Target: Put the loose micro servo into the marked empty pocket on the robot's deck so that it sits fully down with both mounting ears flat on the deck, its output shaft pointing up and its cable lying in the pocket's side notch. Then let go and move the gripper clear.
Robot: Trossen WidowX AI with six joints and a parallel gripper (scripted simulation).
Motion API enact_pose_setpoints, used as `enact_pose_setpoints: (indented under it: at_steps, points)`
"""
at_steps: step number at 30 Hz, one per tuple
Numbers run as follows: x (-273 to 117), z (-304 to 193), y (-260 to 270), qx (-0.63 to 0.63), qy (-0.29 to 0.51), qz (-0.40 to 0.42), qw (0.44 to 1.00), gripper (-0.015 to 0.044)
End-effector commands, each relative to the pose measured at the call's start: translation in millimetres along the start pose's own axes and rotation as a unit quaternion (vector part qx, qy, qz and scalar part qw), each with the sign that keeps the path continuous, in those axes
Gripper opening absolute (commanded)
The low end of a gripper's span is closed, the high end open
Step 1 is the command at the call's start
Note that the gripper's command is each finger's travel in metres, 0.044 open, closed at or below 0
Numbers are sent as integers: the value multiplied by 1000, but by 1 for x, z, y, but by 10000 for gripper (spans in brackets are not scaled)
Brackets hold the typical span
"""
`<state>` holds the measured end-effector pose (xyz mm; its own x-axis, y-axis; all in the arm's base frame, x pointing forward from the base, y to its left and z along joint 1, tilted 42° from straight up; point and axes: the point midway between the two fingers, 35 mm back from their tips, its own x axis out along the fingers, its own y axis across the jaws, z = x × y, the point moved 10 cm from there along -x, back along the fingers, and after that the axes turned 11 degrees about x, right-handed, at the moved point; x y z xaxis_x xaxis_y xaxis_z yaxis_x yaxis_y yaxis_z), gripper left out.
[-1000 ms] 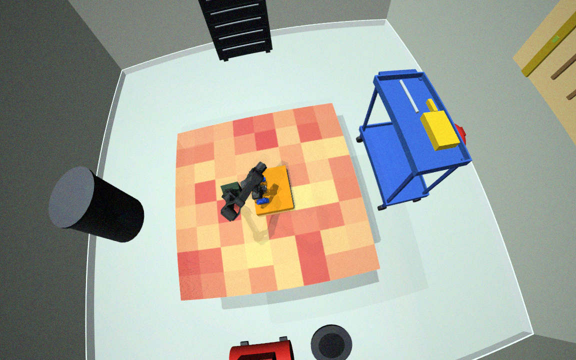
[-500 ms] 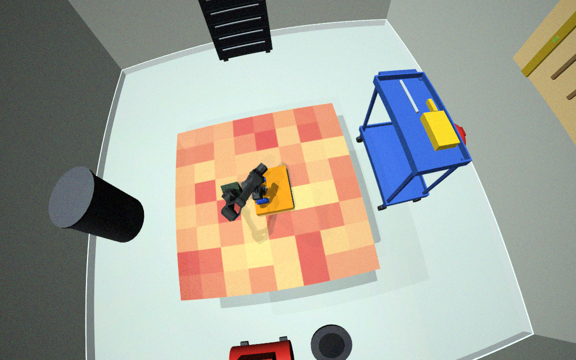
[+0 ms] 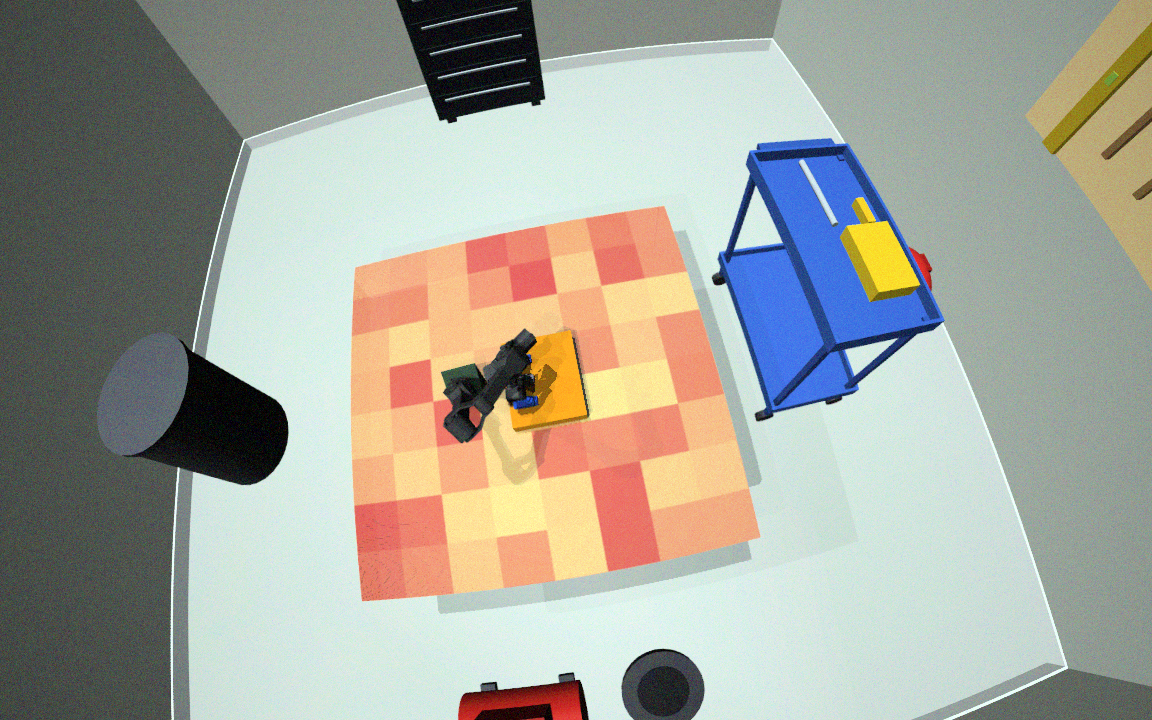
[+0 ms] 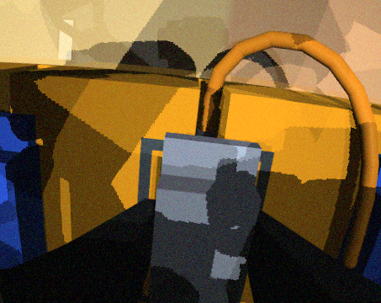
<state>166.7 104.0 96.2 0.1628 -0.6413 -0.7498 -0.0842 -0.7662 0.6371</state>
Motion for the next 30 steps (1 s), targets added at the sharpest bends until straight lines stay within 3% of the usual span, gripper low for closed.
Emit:
enact_pose_setpoints:
  at_steps: [1, 4, 11, 18, 24, 30]
  points:
    - [4, 0, 0, -4, 3, 1, 1000, 0]
    - [6, 0, 0, -4, 3, 1, 1000, 0]
    - [4, 1, 0, -4, 3, 1, 1000, 184]
    - [-29, 3, 1, -4, 2, 1, 1000, 187]
    - [-31, 3, 2, -4, 2, 1, 1000, 187]
    - [-47, -25, -6, -7, 3, 2, 1000, 345]
